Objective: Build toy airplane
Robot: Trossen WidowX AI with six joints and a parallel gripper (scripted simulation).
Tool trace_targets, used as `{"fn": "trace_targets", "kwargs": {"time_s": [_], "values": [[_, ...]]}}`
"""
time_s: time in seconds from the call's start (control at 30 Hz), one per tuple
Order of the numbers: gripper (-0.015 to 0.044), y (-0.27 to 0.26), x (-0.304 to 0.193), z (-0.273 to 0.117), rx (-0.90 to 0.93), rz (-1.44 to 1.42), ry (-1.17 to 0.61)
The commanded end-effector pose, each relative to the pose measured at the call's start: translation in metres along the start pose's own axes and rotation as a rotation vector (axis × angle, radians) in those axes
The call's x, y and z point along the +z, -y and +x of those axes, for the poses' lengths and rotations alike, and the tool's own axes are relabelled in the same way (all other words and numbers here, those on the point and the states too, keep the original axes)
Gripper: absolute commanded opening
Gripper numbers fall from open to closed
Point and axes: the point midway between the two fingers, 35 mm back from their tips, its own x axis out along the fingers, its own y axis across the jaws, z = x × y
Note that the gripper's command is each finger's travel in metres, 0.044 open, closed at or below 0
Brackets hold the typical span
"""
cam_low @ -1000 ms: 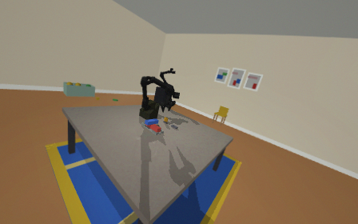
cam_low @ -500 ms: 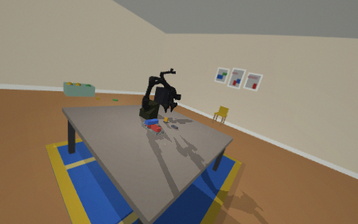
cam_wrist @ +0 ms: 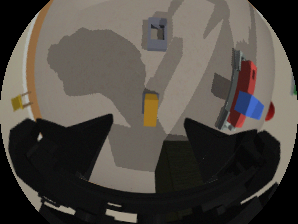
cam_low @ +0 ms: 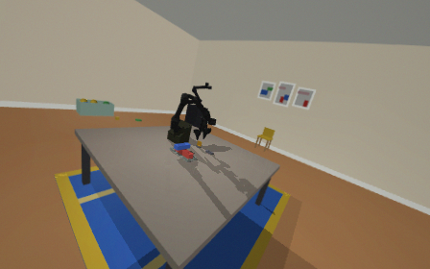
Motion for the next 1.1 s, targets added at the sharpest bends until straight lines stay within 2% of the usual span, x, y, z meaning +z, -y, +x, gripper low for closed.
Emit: {"fn": "trace_targets", "kwargs": {"time_s": [0.0, 1.07], "values": [[0.044, 0.002, -0.001, 0.006, -0.008, -0.008, -0.001], [0.044, 0.003, -0.002, 0.057, -0.011, -0.007, -0.001]]}}
